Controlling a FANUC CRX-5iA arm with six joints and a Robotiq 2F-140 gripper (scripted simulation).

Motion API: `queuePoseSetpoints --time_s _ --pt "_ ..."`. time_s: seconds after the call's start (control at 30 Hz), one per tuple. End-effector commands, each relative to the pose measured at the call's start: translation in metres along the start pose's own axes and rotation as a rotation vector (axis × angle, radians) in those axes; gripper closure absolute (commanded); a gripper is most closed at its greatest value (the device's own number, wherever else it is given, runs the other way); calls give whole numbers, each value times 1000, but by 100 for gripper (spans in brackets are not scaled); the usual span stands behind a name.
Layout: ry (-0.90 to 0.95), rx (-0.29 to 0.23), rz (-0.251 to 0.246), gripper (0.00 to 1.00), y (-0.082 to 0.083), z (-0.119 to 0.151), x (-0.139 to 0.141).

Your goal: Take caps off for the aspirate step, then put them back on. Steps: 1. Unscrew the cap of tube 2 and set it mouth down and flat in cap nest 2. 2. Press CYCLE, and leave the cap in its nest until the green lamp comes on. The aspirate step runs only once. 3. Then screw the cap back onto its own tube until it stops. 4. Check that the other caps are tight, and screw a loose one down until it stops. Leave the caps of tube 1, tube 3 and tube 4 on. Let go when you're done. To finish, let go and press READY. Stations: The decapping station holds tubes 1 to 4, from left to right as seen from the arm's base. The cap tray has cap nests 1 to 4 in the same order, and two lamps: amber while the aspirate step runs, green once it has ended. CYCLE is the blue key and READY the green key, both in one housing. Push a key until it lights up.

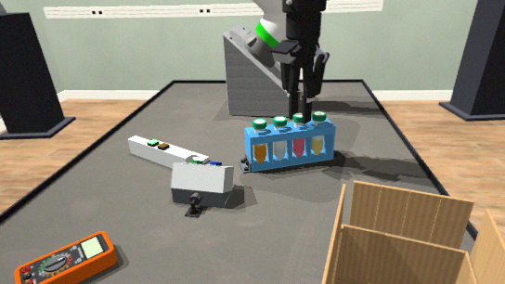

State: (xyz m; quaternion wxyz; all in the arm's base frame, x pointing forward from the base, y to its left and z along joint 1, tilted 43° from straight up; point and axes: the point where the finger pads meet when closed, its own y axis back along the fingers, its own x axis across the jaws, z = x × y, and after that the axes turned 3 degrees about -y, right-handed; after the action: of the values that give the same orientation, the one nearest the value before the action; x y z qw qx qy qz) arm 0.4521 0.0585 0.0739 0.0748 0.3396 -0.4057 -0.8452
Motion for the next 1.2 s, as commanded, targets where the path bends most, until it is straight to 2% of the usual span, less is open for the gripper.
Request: queuePoseSetpoints --time_s 0.0,0.27,0.33,0.73,1.0,1.03,1.17 --pt "-50 1 -1 70 1 -1 0" --pt "-450 1 -1 70 1 -1 0" --pt "-450 1 -1 70 1 -1 0" --pt "-1047 1 -1 70 1 -1 0" --pt "-1047 1 -1 70 0 -1 0" --pt "-1047 1 -1 59 1 -1 0" --pt "-1047 1 -1 59 1 -1 0"
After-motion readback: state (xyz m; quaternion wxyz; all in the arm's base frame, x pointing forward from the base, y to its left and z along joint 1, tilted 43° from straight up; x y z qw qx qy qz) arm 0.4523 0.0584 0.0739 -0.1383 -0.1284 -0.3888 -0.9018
